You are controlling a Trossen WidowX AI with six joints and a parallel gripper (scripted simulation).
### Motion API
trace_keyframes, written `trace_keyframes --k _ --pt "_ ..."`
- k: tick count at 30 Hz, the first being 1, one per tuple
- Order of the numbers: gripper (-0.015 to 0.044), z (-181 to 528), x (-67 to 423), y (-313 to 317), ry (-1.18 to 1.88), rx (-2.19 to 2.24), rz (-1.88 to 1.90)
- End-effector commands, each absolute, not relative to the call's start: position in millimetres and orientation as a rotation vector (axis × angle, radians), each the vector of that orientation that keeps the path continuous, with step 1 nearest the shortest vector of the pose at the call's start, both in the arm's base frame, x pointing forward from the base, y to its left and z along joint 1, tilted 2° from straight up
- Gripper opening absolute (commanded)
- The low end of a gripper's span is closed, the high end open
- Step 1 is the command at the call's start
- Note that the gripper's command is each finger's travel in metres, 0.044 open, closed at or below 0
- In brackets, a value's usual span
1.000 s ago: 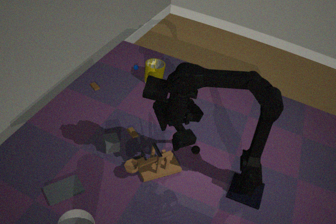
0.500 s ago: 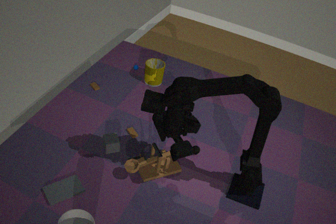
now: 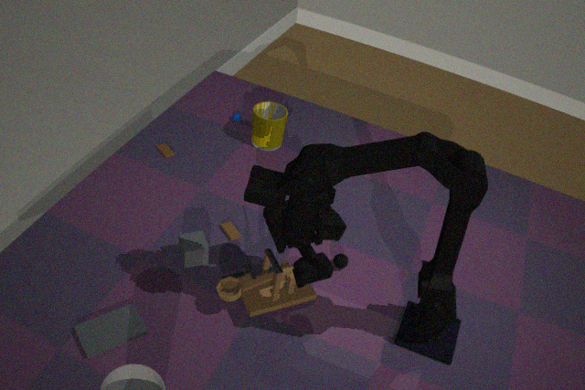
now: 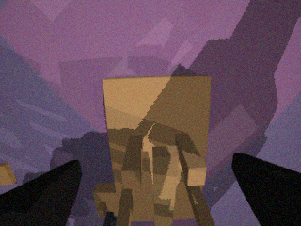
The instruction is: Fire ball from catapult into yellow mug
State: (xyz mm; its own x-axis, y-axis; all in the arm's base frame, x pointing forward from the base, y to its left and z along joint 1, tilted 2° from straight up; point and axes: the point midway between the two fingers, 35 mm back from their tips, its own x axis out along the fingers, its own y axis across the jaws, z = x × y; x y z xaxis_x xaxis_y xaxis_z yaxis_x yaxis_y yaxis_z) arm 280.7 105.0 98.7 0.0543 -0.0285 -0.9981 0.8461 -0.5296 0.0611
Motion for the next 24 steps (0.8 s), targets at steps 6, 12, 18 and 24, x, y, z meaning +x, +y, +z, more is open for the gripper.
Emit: trace_keyframes --k 6,12,18,24 --pt "0.0440 82 279 104 0.841 1.619 -1.572" --pt "0.0440 72 278 104 0.841 1.619 -1.572" --pt "0.0440 67 278 103 0.841 1.619 -1.572" --pt "0.0309 70 280 104 0.834 1.624 -1.567"
